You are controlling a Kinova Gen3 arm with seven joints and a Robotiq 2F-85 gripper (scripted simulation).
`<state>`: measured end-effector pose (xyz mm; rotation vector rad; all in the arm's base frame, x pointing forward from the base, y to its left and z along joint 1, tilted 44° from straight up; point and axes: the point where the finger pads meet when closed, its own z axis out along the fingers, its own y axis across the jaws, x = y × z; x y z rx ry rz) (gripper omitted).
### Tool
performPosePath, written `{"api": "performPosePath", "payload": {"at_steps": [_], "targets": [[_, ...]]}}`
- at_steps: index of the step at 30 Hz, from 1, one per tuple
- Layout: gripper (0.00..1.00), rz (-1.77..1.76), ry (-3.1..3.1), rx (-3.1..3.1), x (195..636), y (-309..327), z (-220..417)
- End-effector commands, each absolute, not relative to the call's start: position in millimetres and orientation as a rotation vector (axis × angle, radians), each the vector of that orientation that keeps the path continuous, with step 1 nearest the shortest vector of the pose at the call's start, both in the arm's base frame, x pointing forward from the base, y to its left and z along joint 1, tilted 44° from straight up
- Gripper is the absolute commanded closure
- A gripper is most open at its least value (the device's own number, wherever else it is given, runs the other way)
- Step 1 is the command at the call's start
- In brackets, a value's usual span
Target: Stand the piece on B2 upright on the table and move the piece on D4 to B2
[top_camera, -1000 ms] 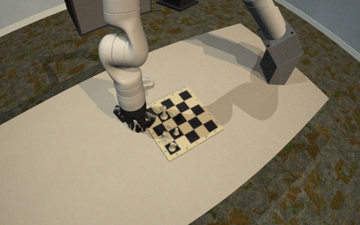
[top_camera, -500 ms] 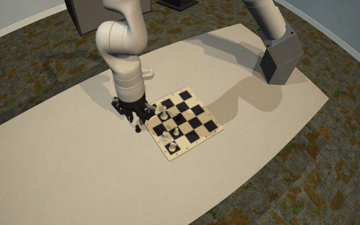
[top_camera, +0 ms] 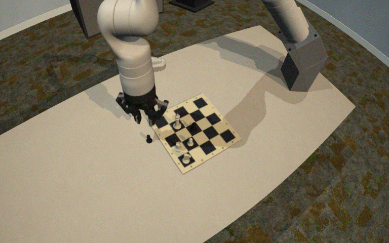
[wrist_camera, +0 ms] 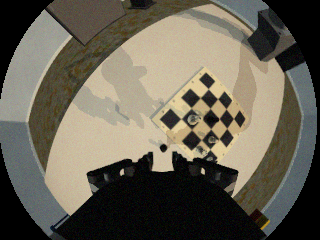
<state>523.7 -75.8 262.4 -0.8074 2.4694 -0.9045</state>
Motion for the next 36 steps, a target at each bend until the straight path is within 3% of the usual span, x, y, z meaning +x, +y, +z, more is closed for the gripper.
{"api": "performPosePath", "payload": {"at_steps": [1, 3, 4, 36], "targets": [[0.66, -0.891, 2.459, -0.813, 524.4, -69.7, 265.6], [0.66, -0.891, 2.459, -0.813, 524.3, -69.6, 265.8], [0.00, -0.891, 2.459, -0.813, 524.3, -69.6, 265.8], [0.00, -0.900, 2.455, -0.843, 523.8, -69.1, 264.9]]}}
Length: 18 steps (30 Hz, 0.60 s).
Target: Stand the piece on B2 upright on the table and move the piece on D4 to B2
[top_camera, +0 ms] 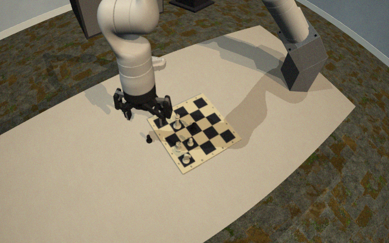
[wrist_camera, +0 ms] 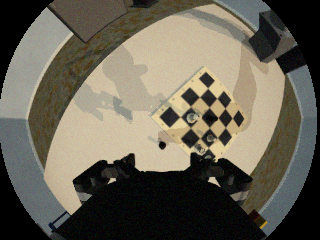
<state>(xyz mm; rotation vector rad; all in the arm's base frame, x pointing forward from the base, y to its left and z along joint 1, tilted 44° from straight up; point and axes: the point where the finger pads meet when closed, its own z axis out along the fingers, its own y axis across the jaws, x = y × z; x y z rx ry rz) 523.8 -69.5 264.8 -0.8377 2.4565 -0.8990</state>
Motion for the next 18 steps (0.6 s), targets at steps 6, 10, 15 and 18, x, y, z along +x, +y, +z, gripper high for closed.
{"api": "performPosePath", "payload": {"at_steps": [6, 10, 15, 18], "targets": [[0.00, -0.919, 2.445, -0.914, 522.5, -67.8, 262.8], [0.00, -0.940, 2.432, -0.992, 521.1, -66.4, 260.5], [0.00, -0.966, 2.411, -1.098, 519.3, -64.5, 257.5], [0.00, -0.982, 2.396, -1.161, 518.2, -63.4, 255.7]]}}
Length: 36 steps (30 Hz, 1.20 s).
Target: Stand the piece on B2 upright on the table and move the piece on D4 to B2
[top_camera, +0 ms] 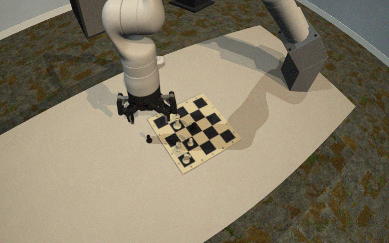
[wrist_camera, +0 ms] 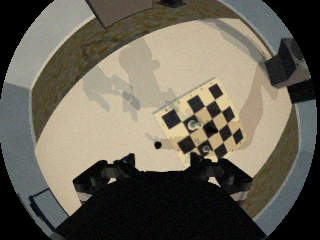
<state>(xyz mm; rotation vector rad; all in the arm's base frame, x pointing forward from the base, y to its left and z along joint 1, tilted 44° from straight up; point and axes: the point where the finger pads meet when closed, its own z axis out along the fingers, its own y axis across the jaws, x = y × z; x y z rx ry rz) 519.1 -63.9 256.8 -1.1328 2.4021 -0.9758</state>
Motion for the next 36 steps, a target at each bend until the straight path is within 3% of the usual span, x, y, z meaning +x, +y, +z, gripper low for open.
{"api": "performPosePath", "payload": {"at_steps": [1, 17, 36], "targets": [[0.00, -0.990, 2.388, -1.196, 518, -63, 255], [0.00, -1.118, 2.145, -1.838, 507, -52, 238], [0.00, -1.200, 1.386, -2.795, 490, -34, 213]]}}
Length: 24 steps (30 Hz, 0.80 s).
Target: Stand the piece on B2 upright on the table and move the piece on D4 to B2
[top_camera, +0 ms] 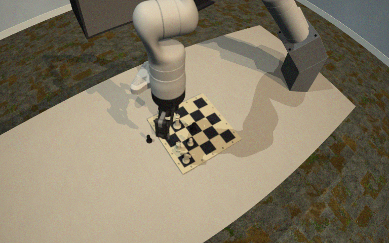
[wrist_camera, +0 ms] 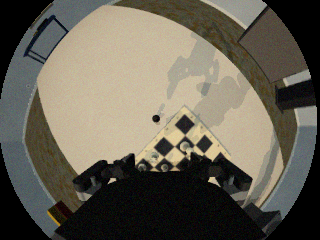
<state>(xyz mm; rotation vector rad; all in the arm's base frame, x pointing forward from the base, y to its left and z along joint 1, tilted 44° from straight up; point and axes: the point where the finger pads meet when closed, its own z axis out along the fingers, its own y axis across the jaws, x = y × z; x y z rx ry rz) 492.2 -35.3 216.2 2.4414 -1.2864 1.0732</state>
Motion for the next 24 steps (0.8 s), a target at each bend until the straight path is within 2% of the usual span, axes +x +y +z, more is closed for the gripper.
{"api": "performPosePath", "payload": {"at_steps": [1, 24], "targets": [[0.00, 1.043, -1.152, 2.476, 489, -33, 212], [0.00, 0.751, 0.066, 2.520, 472, -13, 188]]}}
